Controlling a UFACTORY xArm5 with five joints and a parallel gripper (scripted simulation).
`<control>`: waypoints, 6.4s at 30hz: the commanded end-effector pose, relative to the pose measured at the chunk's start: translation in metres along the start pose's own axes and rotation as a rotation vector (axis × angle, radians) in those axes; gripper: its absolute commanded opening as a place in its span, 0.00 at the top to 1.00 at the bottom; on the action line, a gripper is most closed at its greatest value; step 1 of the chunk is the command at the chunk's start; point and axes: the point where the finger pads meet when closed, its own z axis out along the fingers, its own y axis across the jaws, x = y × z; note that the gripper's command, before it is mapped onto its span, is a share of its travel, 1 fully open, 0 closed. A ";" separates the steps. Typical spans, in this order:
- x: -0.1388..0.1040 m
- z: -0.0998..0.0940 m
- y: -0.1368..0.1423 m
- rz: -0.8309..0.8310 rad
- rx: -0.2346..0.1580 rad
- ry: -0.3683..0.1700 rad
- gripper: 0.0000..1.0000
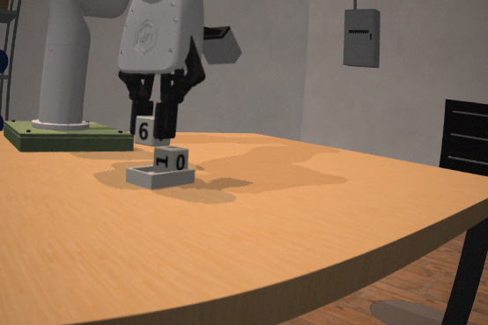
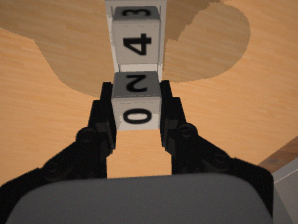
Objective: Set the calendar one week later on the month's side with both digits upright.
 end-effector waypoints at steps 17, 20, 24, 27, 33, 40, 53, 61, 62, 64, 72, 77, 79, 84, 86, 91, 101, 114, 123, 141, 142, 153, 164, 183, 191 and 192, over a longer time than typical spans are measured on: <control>0.000 -0.001 0.001 0.000 -0.003 -0.001 0.71; 0.000 -0.001 0.001 0.000 -0.003 -0.001 0.71; 0.000 -0.001 0.001 0.000 -0.003 -0.001 0.71; 0.000 -0.001 0.001 0.000 -0.003 -0.001 0.71; 0.000 -0.001 0.001 0.000 -0.003 -0.001 0.71; 0.000 -0.001 0.001 0.000 -0.003 -0.001 0.71; 0.000 -0.001 0.001 0.000 -0.003 -0.001 0.71; 0.000 -0.001 0.001 0.000 -0.003 -0.001 0.71; 0.000 -0.001 0.001 0.000 -0.003 -0.001 0.71; 0.000 -0.001 0.001 0.000 -0.003 -0.001 0.71; 0.000 -0.001 0.001 0.000 -0.003 -0.001 0.71; 0.000 -0.001 0.001 0.000 -0.003 -0.001 0.71; 0.000 -0.001 0.001 0.000 -0.003 -0.001 0.71; 0.000 -0.001 0.001 0.000 -0.003 -0.001 0.71; 0.000 -0.001 0.001 0.000 -0.003 -0.001 0.71; 0.000 -0.001 0.001 0.000 -0.003 -0.001 0.71; 0.000 -0.001 0.001 0.000 -0.003 -0.001 0.71; 0.000 -0.001 0.001 0.000 -0.003 -0.001 0.71; 0.000 -0.001 0.001 0.000 -0.003 -0.001 0.71; 0.000 0.008 0.001 0.000 -0.003 -0.001 0.71; 0.000 0.009 0.001 0.000 -0.003 -0.001 0.71; 0.000 0.019 0.001 0.000 -0.003 -0.001 0.71; 0.000 0.023 0.001 0.000 -0.003 -0.001 0.71; 0.000 0.024 0.001 0.000 -0.003 -0.001 0.71; 0.000 0.024 0.001 0.000 -0.003 -0.001 0.71; 0.000 0.024 0.001 0.000 -0.003 -0.001 0.71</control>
